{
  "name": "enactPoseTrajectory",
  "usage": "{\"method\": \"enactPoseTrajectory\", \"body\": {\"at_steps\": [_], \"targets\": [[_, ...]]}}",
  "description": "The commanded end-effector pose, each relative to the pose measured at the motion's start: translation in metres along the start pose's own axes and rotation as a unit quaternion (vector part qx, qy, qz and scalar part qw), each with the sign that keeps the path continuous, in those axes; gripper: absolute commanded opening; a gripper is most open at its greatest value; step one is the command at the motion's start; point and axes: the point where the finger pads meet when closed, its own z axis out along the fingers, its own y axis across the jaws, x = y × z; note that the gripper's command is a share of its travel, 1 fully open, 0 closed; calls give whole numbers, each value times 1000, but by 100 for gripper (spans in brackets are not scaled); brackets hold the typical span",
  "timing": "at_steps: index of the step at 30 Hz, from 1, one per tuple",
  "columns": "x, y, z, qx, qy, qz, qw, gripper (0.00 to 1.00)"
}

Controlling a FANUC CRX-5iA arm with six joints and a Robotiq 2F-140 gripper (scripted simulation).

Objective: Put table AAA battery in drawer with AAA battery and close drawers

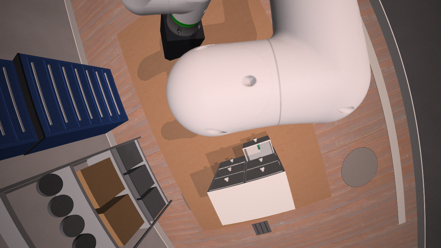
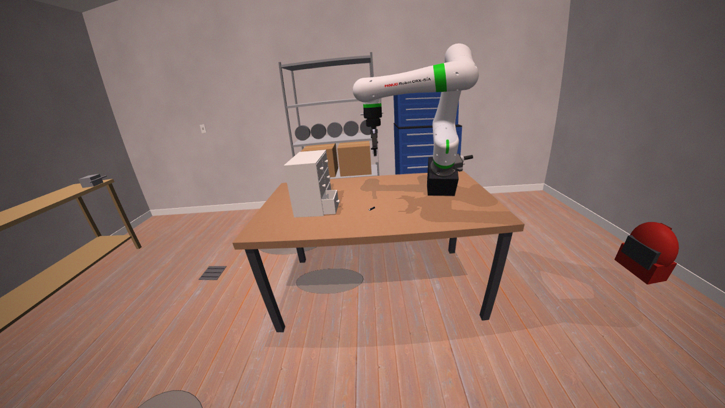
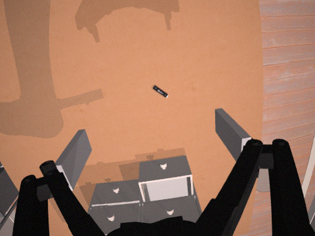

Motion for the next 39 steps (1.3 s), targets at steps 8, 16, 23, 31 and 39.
{"method": "enactPoseTrajectory", "body": {"at_steps": [8, 16, 23, 31, 39], "targets": [[-2, 0, -10, 0, 0, 0, 1000, 100], [-41, 2, -10, 0, 0, 0, 1000, 100], [-90, 4, -10, 0, 0, 0, 1000, 100], [-126, 6, -10, 0, 0, 0, 1000, 100], [-130, 6, -10, 0, -1, -2, 1000, 100]]}}
